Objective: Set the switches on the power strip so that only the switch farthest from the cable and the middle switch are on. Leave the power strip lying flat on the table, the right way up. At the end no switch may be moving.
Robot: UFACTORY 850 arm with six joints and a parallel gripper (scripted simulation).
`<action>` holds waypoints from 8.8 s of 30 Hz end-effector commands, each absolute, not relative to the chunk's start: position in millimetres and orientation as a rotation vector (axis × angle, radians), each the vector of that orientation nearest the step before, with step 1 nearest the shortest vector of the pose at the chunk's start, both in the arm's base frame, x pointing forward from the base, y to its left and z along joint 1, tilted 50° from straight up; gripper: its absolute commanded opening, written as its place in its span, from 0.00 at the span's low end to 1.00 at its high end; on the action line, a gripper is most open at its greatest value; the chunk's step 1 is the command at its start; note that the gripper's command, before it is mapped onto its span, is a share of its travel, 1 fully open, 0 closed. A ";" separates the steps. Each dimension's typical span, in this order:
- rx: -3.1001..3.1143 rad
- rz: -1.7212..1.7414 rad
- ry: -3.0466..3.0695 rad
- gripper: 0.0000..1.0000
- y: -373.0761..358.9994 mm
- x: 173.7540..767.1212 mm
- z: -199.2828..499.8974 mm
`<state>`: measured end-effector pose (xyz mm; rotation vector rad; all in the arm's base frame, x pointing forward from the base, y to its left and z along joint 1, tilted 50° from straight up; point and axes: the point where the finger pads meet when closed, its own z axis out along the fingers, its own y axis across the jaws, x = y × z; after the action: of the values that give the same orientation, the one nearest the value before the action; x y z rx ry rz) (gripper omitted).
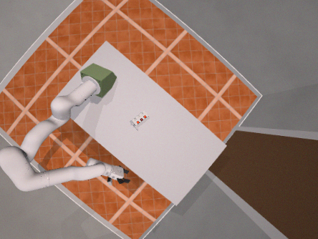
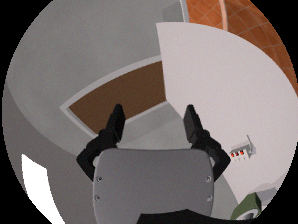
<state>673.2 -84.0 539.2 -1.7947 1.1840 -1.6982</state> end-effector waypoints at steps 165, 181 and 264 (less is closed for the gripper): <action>0.481 -1.370 3.206 1.00 19.9 557.7 63.4; 0.481 -1.370 3.206 1.00 19.9 557.7 63.4; -1.187 -1.392 2.776 1.00 -68.6 547.6 57.2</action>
<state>548.0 -53.2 61.0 -0.8217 2.7858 -1.3815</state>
